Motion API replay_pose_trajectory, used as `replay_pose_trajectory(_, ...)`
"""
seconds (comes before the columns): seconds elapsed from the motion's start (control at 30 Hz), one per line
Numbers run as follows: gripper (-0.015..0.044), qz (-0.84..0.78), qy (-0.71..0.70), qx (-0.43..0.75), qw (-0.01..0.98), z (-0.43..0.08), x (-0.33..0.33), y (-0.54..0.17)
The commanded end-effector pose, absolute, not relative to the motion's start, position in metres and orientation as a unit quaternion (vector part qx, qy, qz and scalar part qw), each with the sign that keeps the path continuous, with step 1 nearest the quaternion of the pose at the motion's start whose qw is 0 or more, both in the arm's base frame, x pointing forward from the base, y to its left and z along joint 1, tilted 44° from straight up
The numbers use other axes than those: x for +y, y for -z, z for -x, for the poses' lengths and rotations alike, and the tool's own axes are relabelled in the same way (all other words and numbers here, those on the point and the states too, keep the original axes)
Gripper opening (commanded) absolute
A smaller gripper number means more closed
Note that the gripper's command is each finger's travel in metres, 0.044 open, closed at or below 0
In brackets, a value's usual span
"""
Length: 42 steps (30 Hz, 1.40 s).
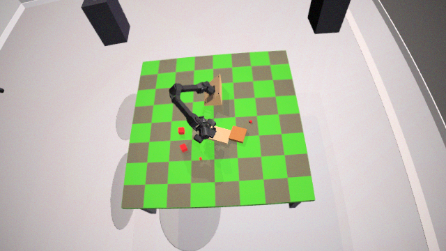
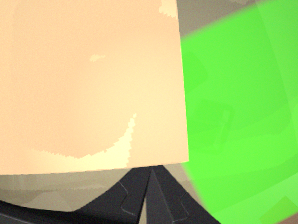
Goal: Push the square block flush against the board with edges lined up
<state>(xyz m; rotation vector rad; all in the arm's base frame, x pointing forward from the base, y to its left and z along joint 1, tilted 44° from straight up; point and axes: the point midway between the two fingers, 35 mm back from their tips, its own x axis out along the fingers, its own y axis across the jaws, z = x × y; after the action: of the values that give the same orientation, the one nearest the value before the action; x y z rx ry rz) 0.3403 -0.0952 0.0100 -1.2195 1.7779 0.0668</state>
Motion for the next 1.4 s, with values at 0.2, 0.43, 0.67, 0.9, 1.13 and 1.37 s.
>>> replay_pose_trajectory(0.2, 0.0, 0.495, -0.03, 0.728, 0.473, -0.335, -0.099, -0.011)
replay_pose_trajectory(0.43, 0.0, 0.495, -0.03, 0.728, 0.473, -0.328, -0.106, -0.018)
replay_pose_trajectory(0.67, 0.0, 0.496, -0.03, 0.728, 0.473, -0.321, -0.112, -0.024)
replay_pose_trajectory(0.9, 0.0, 0.496, -0.029, 0.728, 0.472, -0.314, -0.118, -0.03)
replay_pose_trajectory(1.13, 0.0, 0.494, -0.03, 0.729, 0.473, -0.316, -0.1, -0.049)
replay_pose_trajectory(1.37, 0.0, 0.496, -0.03, 0.728, 0.472, -0.316, -0.08, -0.07)
